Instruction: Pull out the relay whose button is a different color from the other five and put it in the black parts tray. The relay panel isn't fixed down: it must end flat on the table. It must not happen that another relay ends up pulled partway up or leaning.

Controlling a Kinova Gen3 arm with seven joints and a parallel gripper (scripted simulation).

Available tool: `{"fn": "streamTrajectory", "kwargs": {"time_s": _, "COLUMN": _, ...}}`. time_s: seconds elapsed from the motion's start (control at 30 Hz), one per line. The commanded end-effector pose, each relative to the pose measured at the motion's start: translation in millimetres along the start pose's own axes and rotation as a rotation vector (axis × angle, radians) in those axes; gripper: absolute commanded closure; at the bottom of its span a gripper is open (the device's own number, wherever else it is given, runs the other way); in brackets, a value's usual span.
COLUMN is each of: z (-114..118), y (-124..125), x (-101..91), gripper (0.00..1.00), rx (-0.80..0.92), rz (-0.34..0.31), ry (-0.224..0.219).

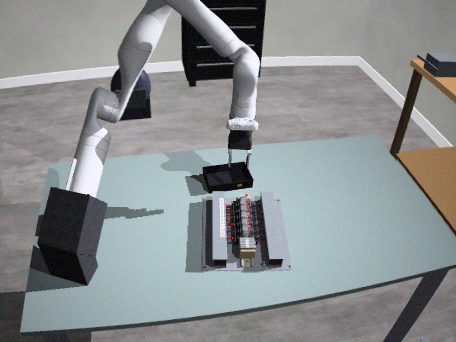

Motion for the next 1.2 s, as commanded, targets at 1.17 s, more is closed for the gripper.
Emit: {"fn": "streamTrajectory", "kwargs": {"time_s": 1.17, "z": -17.8, "y": 22.2, "x": 23.5, "gripper": 0.02, "rx": -0.039, "rz": 0.061, "ry": 0.001}}
Point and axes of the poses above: the point where the finger pads meet when closed, its own x axis out along the fingers, its own z axis across the jaws, y = z × x, the point moved 1 cm from there along -x, back along the fingers, and after that the axes turned 11 degrees about -x, right-handed, at the moved point
